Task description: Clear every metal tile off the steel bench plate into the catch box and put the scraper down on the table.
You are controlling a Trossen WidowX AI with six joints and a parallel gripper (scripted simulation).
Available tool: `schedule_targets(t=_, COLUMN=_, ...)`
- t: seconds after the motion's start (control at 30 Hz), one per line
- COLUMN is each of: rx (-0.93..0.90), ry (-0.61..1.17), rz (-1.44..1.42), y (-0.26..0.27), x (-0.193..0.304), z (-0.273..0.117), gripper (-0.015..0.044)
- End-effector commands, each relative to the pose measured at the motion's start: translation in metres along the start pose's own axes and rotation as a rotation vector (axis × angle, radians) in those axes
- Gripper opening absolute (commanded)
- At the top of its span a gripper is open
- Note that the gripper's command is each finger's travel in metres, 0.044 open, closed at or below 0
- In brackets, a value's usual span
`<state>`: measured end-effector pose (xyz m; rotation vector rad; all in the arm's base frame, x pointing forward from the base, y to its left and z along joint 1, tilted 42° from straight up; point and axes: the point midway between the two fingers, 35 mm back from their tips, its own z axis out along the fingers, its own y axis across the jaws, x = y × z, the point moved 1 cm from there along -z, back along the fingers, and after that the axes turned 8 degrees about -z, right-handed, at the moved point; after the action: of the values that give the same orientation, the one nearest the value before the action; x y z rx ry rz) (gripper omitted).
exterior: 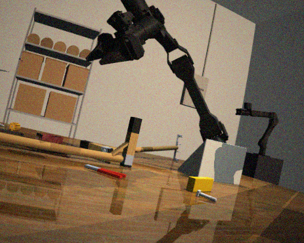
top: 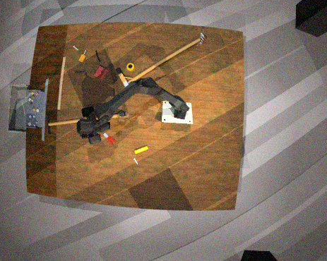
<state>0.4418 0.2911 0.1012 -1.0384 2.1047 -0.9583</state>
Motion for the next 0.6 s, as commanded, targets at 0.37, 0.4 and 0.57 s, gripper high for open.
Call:
schedule_targets(t=0.37, rx=0.077, ry=-0.131, rz=0.018, y=-0.007, x=-0.004, z=-0.065, gripper=0.0440)
schedule_targets(t=0.4, rx=0.081, ry=-0.140, rz=0.020, y=-0.007, x=-0.003, z=-0.069, gripper=0.0440)
schedule_targets(t=0.57, rx=0.102, ry=-0.184, rz=0.031, y=-0.008, x=-0.002, z=-0.090, gripper=0.0440)
